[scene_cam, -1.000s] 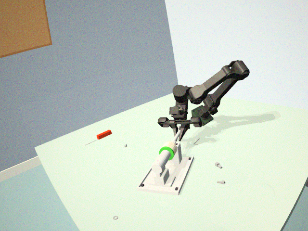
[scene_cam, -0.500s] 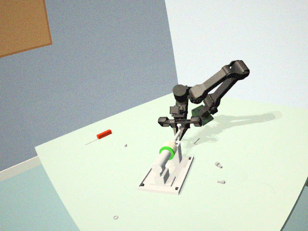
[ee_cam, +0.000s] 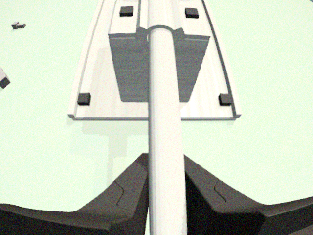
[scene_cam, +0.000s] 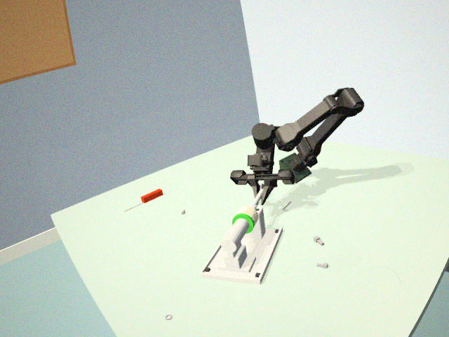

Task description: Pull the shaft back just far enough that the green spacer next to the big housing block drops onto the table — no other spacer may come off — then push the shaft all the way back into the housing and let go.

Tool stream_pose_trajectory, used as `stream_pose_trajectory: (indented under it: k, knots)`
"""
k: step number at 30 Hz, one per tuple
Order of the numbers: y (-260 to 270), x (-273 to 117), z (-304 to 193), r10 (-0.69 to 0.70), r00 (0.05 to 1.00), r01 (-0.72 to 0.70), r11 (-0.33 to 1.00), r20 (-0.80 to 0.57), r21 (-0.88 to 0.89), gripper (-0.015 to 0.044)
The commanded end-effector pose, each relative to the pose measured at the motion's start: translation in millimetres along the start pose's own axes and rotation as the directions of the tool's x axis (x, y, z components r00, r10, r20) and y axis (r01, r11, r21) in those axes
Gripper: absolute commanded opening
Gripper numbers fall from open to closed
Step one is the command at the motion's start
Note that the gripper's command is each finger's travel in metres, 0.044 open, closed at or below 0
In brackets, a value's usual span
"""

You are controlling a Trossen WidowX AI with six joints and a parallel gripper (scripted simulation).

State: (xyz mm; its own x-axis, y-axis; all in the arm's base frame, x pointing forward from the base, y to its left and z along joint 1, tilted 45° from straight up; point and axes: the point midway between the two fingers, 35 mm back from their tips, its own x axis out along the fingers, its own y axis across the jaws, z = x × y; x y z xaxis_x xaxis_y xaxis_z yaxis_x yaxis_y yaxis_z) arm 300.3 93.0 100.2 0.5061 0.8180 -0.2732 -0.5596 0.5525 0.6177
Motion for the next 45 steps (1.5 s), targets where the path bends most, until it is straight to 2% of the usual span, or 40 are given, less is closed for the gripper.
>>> stream_pose_trajectory:
  k: [1,45]
  knots:
    - [0.8,-0.8,-1.1,0.002,1.0,-0.002,1.0,-0.001,-0.005,0.0]
    - [0.8,-4.0,-4.4,0.002,1.0,-0.002,1.0,-0.001,-0.005,0.0]
